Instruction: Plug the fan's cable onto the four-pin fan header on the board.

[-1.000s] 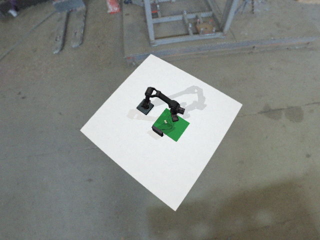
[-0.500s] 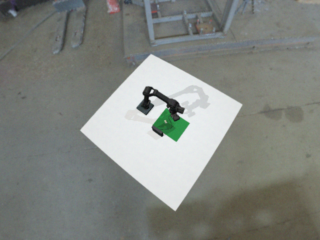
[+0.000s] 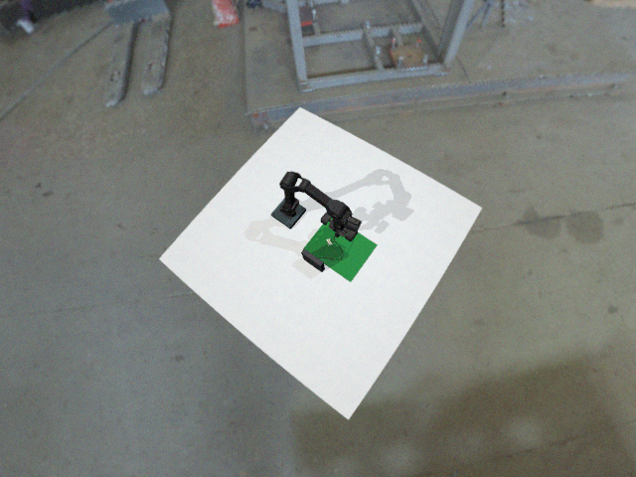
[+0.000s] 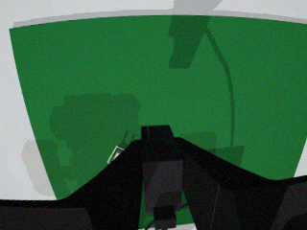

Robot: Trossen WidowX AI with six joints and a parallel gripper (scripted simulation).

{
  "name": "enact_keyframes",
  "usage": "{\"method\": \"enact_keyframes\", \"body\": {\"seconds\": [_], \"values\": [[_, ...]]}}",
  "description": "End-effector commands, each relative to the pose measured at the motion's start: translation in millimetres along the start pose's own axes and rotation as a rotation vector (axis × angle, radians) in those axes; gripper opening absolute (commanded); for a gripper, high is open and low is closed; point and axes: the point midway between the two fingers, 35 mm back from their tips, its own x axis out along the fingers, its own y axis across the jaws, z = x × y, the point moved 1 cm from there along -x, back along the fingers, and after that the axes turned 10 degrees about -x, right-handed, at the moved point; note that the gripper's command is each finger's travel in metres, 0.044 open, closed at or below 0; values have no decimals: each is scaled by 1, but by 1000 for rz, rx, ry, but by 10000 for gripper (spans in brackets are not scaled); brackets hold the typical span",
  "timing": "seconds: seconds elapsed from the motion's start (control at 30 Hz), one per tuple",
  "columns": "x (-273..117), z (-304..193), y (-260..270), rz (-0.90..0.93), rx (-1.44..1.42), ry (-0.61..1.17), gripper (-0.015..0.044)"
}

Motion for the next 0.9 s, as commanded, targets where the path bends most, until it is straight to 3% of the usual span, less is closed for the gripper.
{"method": "enact_keyframes", "body": {"seconds": [0.0,0.87], "values": [[2,-7,5,3,-134,-4,0],[4,-48,34,5,-997,-3,0]]}}
